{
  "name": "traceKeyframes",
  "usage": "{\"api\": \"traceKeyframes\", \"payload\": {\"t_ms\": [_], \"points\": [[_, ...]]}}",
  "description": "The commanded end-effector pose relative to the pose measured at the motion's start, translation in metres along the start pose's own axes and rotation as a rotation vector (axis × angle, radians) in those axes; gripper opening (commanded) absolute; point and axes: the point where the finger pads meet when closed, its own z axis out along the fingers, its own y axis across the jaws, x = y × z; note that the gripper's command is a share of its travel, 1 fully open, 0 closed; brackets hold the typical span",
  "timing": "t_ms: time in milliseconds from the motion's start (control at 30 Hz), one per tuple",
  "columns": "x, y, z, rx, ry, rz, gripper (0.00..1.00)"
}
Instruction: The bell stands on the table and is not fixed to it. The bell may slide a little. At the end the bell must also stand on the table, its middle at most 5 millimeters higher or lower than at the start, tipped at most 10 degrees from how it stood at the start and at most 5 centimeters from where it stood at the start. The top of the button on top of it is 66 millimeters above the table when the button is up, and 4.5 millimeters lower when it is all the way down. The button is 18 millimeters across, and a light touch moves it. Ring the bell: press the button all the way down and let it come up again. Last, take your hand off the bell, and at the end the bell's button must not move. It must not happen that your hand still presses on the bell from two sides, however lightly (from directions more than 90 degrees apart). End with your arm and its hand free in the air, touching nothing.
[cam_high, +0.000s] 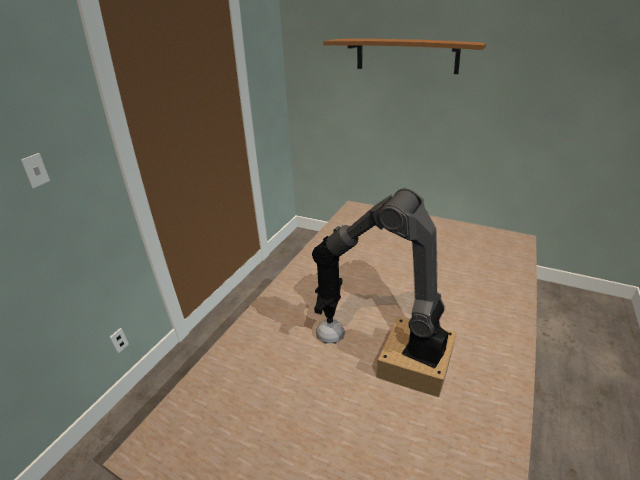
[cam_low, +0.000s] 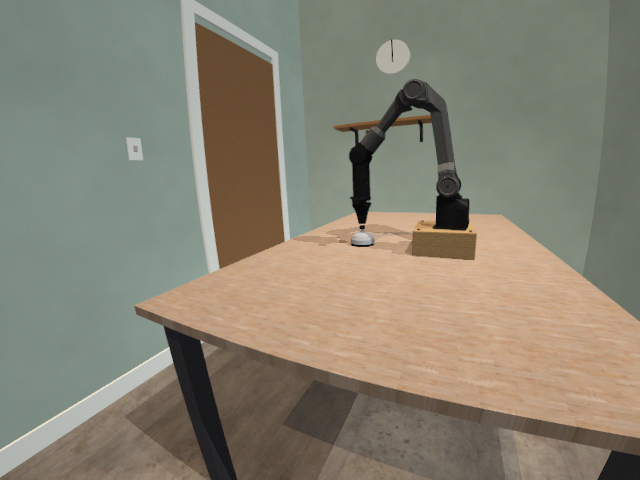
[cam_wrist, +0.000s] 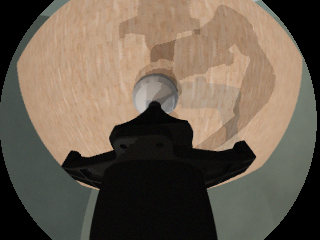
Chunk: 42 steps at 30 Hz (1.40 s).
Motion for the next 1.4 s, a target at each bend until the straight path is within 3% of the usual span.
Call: {"api": "traceKeyframes", "payload": {"t_ms": [0,1367], "points": [[0.000,0.000,0.000,-0.001,0.001,-0.001,0.00],[0.000,0.000,0.010,-0.001,0.001,-0.001,0.00]]}}
